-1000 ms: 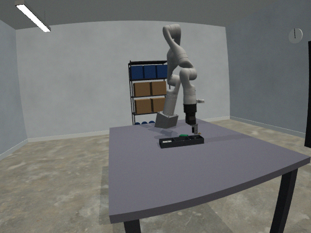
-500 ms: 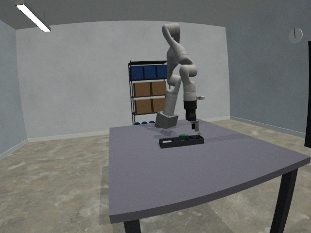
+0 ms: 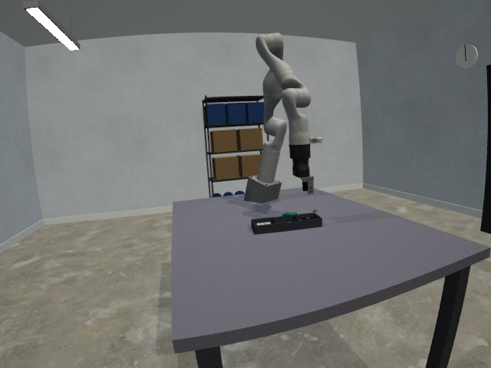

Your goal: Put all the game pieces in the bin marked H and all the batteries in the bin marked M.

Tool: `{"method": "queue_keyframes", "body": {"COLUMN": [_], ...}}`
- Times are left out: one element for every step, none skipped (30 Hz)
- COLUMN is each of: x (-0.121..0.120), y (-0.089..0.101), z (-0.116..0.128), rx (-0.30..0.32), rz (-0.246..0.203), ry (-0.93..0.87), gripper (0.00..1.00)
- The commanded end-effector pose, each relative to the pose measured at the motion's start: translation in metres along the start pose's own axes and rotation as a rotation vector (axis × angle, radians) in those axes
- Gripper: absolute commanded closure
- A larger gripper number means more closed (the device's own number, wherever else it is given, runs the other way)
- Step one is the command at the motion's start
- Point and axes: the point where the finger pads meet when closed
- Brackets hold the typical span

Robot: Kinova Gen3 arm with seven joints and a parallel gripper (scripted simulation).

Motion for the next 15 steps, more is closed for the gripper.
{"method": "queue_keyframes", "body": {"x": [0.006,0.005,0.005,0.005,0.005,0.005,0.005,0.005,0.005,0.005,0.005,0.005,0.005,0.005,0.005], "y": [0.017,0.021,0.025,0.029,0.033,0.037,0.041,0.041,0.041,0.045,0.049,0.053,0.057,0.061,0.065], "z": [0.009,0.009,0.009,0.009,0.009,0.009,0.009,0.009,0.009,0.009,0.008,0.008,0.008,0.008,0.008], "rx": [-0.016,-0.016,-0.016,-0.016,-0.016,-0.016,-0.016,-0.016,-0.016,-0.016,-0.016,-0.016,-0.016,-0.016,-0.016], "rz": [0.021,0.020,0.020,0.020,0.020,0.020,0.020,0.020,0.020,0.020,0.020,0.020,0.020,0.020,0.020], "ry": [-0.013,-0.013,-0.013,-0.013,-0.013,-0.013,-0.013,-0.013,-0.013,-0.013,-0.013,-0.013,-0.013,-0.013,-0.013], "gripper": [0.00,0.00,0.00,0.00,0.00,0.00,0.00,0.00,0.00,0.00,0.00,0.00,0.00,0.00,0.00]}}
Point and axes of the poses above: the point where the finger pads meet when closed, its own y axis back along the fingers, its own x axis across the jaws, z = x × y, and after that the axes turned 4 degrees about y, right-handed
